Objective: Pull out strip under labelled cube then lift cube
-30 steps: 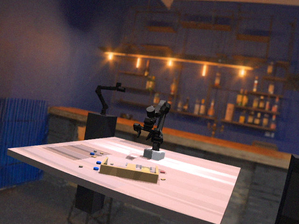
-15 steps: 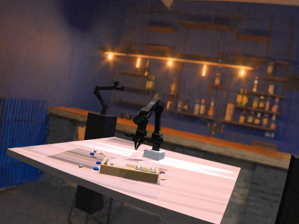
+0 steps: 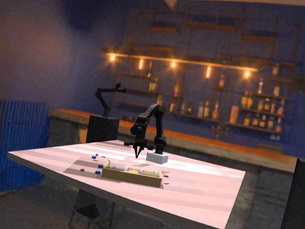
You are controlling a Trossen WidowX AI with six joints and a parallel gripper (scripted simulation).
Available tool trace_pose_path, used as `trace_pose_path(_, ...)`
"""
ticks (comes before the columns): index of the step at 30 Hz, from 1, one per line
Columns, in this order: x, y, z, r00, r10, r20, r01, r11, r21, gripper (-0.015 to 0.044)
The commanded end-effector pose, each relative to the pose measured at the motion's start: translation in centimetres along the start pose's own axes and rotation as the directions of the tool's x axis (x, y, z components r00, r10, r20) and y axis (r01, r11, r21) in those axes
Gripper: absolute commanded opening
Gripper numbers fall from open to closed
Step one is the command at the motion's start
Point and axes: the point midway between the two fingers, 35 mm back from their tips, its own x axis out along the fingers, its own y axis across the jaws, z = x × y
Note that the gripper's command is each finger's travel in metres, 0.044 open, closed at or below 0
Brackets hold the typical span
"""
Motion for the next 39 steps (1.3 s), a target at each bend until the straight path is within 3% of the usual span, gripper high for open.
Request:
trace_pose_path(1, 1.0, 0.0, 0.0, 1.000, 0.009, -0.010, -0.009, 1.000, -0.006, 0.0000)
trace_pose_path(39, 7.0, -0.2, -0.4, 1.000, 0.009, -0.010, -0.009, 1.000, -0.006, 0.0000)
